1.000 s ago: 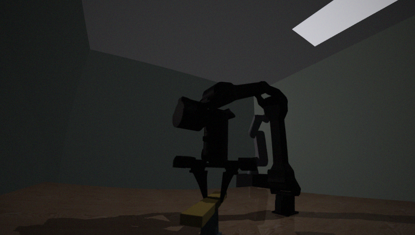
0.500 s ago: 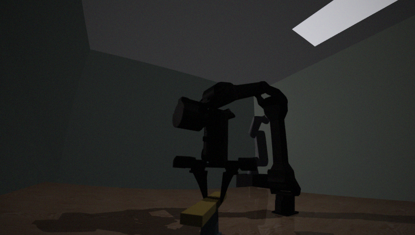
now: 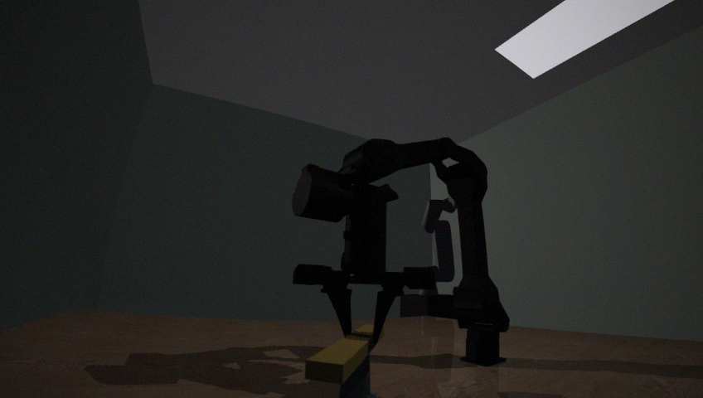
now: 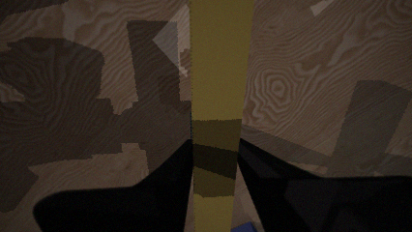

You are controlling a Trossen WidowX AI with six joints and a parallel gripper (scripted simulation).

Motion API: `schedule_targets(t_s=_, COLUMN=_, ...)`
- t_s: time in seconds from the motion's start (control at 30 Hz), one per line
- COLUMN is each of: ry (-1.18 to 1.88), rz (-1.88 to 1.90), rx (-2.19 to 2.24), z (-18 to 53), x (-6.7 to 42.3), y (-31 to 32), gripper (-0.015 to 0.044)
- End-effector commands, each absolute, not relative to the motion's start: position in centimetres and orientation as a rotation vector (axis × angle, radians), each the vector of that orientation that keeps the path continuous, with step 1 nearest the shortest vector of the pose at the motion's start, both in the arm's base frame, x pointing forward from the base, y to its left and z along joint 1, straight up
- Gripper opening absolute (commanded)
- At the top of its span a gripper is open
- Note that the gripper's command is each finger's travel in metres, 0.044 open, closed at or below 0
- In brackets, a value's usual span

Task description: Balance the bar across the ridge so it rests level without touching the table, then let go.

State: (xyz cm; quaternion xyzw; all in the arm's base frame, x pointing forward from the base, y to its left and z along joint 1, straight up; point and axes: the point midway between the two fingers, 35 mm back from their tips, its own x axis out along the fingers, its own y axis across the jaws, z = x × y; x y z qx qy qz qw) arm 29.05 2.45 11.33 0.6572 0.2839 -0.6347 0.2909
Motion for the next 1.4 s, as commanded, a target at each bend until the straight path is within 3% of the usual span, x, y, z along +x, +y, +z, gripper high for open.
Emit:
schedule_targets(t_s=0.0, ry=0.757, rz=-1.693, rx=1.752, z=11.32, x=29.05, y=2.45, gripper=0.0000)
schedule_targets(t_s=0.07, ry=0.757, rz=-1.693, rx=1.752, z=11.32, x=29.05, y=2.45, gripper=0.0000)
schedule_targets(t_s=0.3, ry=0.757, rz=-1.693, rx=1.752, z=11.32, x=29.05, y=2.45, gripper=0.0167)
schedule_targets(t_s=1.37, ry=0.757, rz=-1.693, rx=1.752, z=11.32, x=29.05, y=2.45, gripper=0.0171)
